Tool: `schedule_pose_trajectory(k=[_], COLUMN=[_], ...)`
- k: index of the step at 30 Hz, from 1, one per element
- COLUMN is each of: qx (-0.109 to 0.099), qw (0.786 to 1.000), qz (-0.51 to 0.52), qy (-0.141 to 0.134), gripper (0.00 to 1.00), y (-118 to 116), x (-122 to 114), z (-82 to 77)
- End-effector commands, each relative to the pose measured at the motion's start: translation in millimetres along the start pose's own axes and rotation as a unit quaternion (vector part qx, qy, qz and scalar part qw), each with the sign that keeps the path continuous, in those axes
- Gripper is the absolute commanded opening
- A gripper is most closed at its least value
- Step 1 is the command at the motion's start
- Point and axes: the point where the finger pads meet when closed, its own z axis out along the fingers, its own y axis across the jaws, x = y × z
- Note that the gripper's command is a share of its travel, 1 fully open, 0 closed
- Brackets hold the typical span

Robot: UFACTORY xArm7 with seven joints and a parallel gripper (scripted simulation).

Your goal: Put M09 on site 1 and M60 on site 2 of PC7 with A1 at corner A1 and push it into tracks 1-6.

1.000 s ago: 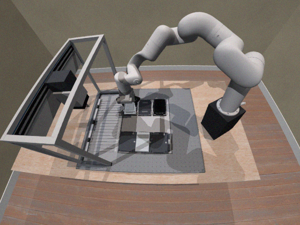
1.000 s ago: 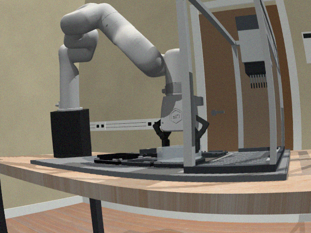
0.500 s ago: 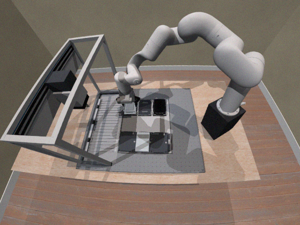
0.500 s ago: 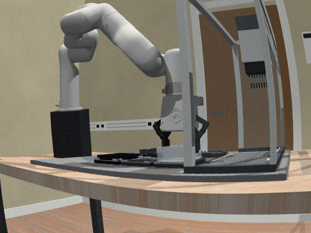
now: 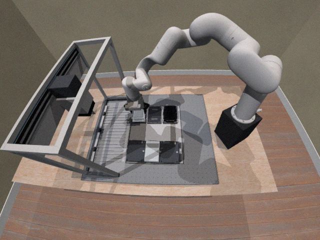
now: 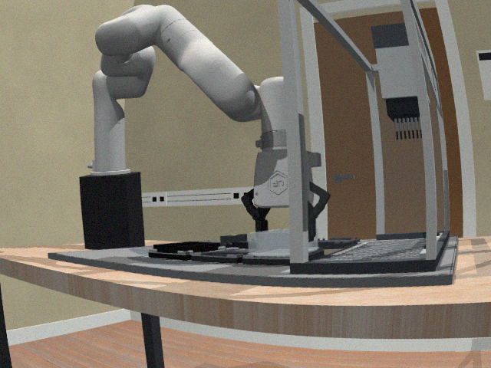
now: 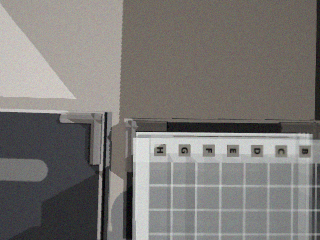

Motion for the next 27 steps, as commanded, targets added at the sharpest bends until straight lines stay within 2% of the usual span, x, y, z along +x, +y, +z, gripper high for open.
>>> schedule_pose_trajectory(k=[1,16,27], qx=[-0.002,-0.002,-0.002], qw=[1.0,1.0,1.0], qz=[0.0,0.0,0.0], qy=[0.0,0.0,0.0], gripper=[0.0,0.0,0.0], y=[2.2,2.2,2.2], x=[-0.2,-0.2,-0.2], z=[-2.3,-2.3,-8.3])
